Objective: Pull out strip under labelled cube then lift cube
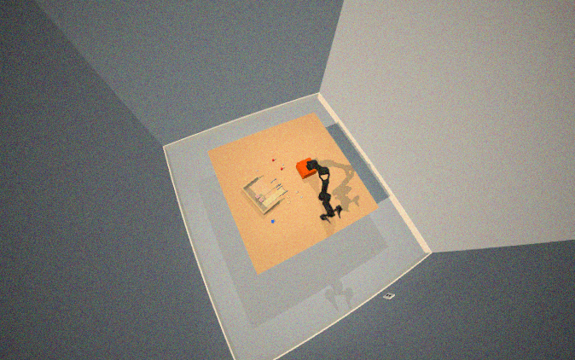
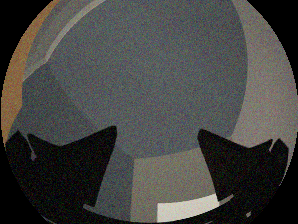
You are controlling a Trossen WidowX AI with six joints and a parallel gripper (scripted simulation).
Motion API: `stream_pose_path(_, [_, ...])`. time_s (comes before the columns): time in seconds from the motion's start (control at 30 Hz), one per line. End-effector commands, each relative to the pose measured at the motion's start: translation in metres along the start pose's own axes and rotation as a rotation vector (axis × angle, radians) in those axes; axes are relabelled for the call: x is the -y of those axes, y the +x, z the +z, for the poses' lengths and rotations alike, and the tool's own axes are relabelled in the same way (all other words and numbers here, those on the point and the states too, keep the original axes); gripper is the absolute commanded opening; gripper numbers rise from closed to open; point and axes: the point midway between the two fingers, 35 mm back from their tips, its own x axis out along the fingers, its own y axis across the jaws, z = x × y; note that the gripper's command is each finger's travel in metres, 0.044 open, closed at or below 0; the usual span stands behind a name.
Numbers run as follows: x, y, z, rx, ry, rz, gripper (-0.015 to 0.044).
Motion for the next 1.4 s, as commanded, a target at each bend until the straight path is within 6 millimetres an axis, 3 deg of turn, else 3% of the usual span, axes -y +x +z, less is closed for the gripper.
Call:
stream_pose_path(0.0, [-0.002,0.0,-0.002,0.001,0.009,0.007,0.04])
stream_pose_path(0.17, [-0.064,-0.012,-0.049,0.006,0.247,0.193,0.04])
stream_pose_path(0.37, [-0.131,-0.051,-0.11,-0.072,0.564,0.428,0.04])
stream_pose_path(0.67, [-0.192,-0.128,-0.178,-0.303,0.965,0.679,0.04])
stream_pose_path(1.0, [-0.224,-0.239,-0.233,-0.73,1.392,0.865,0.04])
stream_pose_path(1.37, [-0.217,-0.37,-0.259,-1.393,1.786,0.869,0.04])
